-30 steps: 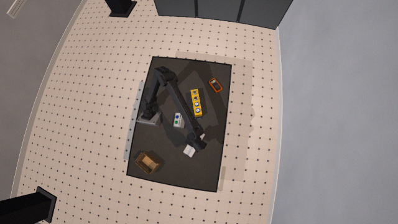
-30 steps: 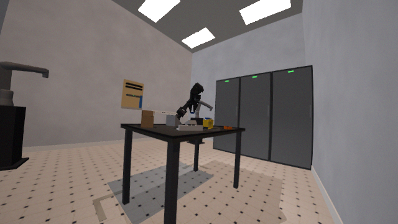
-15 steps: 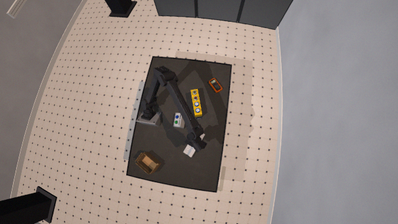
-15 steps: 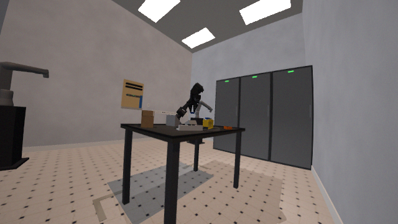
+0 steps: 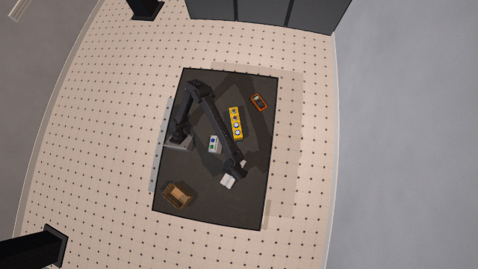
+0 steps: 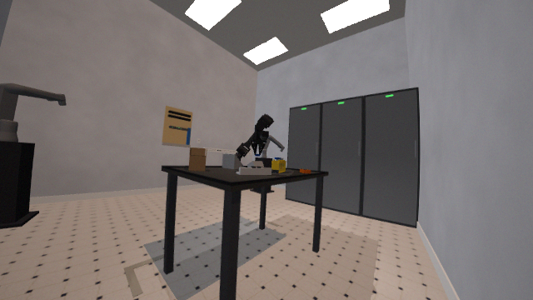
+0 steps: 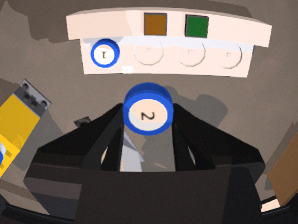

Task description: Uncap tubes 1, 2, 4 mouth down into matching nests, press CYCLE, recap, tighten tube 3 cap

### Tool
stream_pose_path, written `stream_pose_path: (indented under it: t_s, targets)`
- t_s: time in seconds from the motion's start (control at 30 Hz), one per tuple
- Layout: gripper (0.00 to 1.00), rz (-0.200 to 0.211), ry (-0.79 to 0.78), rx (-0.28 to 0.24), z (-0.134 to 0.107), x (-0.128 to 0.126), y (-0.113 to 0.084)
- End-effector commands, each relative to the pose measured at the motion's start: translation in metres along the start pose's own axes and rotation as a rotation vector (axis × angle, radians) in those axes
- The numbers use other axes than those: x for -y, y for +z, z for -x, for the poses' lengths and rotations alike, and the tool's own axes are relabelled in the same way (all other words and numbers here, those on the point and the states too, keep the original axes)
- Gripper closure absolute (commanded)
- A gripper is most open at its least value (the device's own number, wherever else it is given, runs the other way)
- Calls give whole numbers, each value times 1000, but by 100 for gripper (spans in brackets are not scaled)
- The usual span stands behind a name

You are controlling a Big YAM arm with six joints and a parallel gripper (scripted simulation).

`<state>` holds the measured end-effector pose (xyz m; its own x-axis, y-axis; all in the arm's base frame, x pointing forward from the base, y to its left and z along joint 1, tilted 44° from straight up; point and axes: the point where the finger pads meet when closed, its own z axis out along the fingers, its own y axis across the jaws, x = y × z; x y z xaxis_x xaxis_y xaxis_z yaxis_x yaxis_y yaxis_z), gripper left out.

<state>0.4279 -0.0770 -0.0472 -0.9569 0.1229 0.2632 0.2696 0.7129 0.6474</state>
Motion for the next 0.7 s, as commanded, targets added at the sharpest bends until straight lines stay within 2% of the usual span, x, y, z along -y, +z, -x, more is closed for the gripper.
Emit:
stream_pose_path:
  t_s: [0.0,0.07,0.53,0.6,0.63,0.67]
  targets:
    - [100,-7,2,-22,5,-4,27]
    - [100,-8,0,-20,6,-4,31]
    - [100,-7,2,-23,3,-2,102]
    - [100,-7,2,-23,3,-2,102]
    - [100,-10,-11,-6,13,-4,102]
    - [100,-7,3,-23,2,-2,112]
